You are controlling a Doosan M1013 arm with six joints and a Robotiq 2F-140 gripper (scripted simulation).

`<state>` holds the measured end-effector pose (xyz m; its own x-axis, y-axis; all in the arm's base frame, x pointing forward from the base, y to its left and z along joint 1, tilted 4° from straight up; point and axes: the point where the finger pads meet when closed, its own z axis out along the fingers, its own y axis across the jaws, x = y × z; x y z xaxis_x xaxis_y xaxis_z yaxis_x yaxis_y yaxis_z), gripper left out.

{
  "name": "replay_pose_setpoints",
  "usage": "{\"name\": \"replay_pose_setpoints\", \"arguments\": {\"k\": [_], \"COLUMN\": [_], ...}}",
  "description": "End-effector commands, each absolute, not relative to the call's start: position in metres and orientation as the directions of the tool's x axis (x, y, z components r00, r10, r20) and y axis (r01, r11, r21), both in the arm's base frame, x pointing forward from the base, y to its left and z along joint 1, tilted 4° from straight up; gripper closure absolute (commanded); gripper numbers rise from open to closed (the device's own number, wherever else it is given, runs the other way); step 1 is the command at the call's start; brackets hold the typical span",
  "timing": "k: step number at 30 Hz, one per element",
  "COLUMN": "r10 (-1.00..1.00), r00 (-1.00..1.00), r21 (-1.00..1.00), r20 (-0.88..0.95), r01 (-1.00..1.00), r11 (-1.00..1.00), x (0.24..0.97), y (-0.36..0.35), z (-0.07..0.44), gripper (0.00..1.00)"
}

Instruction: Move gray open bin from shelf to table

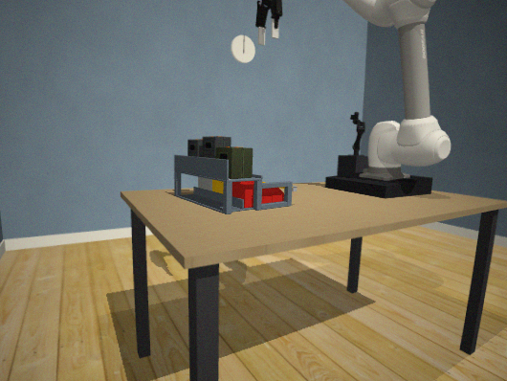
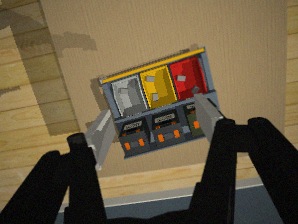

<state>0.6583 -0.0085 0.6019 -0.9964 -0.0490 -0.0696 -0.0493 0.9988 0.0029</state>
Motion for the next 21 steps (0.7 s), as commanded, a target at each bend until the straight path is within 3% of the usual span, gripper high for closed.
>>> {"name": "replay_pose_setpoints", "arguments": {"k": [1,21], "r10": [-0.049,-0.049], "r00": [-0.996,-0.996], "r21": [0.003,0.003], "r20": [-0.07,-0.07], "r01": [-0.049,-0.049], "r11": [0.999,0.999], "x": [0.6574,0.655], "y": [-0.0088,-0.0095], "z": [0.6018,0.6015], "gripper": [0.43,0.43]}}
